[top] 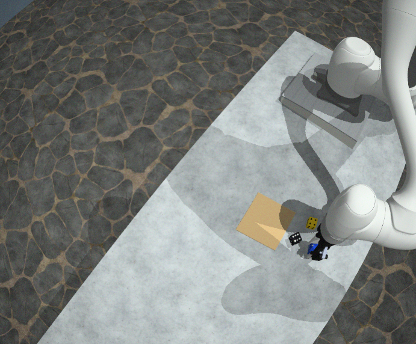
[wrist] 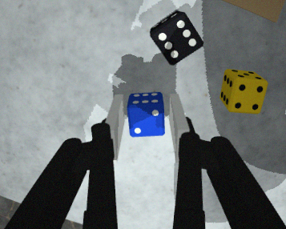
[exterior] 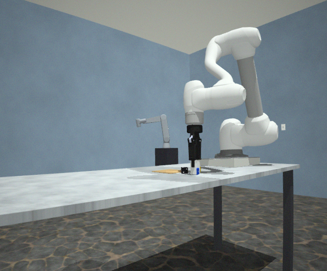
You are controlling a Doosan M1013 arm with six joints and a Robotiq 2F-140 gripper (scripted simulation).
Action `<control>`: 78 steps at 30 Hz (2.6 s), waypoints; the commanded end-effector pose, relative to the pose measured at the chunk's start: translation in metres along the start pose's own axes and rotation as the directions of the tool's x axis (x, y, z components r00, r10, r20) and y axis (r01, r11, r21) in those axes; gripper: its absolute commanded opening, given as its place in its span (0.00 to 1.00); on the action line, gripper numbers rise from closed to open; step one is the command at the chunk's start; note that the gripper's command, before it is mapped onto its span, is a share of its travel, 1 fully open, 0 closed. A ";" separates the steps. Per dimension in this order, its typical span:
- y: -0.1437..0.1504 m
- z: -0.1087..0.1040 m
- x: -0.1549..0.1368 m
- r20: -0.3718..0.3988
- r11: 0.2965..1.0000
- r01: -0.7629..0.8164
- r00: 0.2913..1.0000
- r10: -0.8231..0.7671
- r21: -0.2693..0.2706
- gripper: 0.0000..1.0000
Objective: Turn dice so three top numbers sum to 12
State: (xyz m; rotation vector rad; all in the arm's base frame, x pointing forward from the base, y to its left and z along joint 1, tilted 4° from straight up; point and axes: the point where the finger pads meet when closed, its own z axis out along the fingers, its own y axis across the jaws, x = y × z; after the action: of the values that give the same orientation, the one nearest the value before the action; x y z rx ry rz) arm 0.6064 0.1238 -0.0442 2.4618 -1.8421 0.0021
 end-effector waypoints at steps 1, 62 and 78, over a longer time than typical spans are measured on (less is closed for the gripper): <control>0.000 0.000 0.000 0.000 1.000 0.000 1.000 0.000 0.000 0.28; 0.000 -0.019 0.000 0.000 1.000 0.000 1.000 0.000 0.000 0.16; 0.000 -0.100 0.000 0.000 1.000 0.000 1.000 0.000 0.000 0.16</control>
State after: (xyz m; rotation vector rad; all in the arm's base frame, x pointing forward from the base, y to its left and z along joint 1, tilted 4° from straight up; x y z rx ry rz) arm 0.6100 0.1289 0.0489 2.4620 -1.8423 0.0024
